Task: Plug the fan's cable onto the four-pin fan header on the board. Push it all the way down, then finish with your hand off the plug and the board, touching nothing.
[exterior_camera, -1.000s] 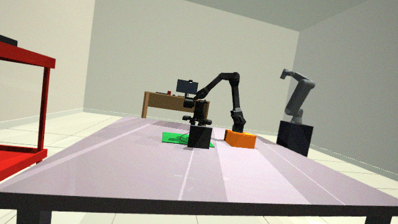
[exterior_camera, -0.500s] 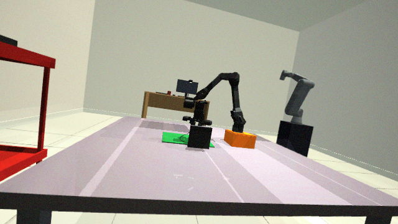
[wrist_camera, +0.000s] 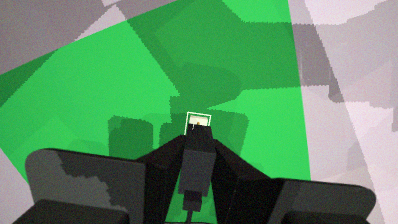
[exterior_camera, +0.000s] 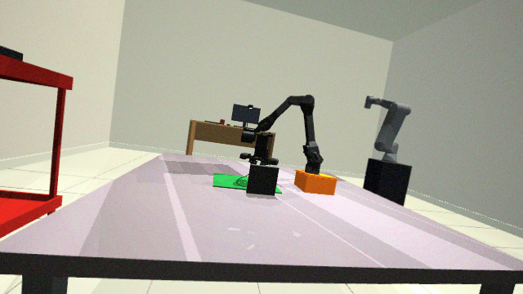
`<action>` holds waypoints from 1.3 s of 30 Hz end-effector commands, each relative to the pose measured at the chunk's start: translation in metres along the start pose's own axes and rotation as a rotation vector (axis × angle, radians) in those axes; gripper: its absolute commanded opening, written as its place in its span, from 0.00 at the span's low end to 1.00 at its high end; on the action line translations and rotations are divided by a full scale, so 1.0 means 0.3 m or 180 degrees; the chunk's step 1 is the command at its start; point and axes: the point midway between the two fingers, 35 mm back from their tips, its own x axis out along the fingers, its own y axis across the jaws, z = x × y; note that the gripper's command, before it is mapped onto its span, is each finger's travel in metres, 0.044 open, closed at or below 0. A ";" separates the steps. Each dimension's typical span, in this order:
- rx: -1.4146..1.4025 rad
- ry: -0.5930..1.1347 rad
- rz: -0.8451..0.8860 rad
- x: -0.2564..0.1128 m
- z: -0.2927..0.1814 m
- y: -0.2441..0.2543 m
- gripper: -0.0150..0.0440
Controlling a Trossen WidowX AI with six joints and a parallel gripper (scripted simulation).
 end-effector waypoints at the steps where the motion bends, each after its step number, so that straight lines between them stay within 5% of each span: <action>1: -0.0011 0.0004 0.0004 0.003 -0.001 0.001 0.25; 28: -0.0011 0.0003 0.0004 0.060 0.000 0.001 0.25; 39: -0.0001 0.0009 0.0000 0.048 -0.001 -0.001 0.69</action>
